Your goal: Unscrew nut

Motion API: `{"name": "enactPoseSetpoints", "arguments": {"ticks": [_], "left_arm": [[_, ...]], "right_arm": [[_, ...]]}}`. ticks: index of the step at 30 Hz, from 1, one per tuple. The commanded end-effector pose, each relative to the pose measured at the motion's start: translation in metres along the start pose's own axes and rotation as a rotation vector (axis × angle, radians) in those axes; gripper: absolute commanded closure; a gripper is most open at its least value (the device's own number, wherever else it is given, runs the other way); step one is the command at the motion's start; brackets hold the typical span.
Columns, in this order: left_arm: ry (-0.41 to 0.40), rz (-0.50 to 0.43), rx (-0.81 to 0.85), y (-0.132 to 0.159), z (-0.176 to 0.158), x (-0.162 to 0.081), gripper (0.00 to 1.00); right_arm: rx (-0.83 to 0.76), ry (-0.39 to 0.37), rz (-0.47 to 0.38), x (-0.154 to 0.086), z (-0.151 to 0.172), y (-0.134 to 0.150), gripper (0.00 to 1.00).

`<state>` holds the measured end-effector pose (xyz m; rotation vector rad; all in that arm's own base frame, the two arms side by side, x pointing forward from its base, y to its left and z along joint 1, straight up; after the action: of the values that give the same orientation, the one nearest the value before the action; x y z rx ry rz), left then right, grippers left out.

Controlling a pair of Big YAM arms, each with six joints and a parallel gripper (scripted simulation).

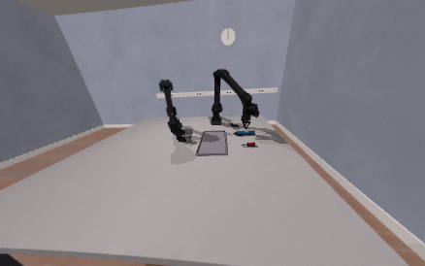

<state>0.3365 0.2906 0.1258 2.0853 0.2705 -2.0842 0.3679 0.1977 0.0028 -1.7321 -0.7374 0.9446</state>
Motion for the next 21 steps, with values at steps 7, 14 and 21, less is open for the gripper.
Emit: {"name": "enactPoseSetpoints", "arguments": {"ticks": [7,14,21], "left_arm": [[0.000,0.003,-0.009,0.003,-0.003,0.015,0.35],[0.012,-0.003,-0.007,0.002,-0.004,0.021,0.35],[0.005,0.001,-0.006,0.002,-0.005,0.028,0.35]], "right_arm": [[-0.004,0.004,-0.011,0.003,-0.003,-0.003,0.41],[-0.004,0.004,-0.011,0.003,-0.003,-0.003,0.41],[-0.004,0.004,-0.011,0.003,-0.003,-0.003,0.41]]}}
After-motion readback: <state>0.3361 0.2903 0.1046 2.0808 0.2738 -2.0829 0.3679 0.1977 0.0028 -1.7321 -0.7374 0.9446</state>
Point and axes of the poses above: on each arm, the point where the finger pads meet when closed, its own x axis out along the fingers, its own z axis across the jaws, y = z × x, the point moved 9 cm from there along -x, back along the fingers, and after that the axes turned 12 degrees about -x, right-handed, at the moved point
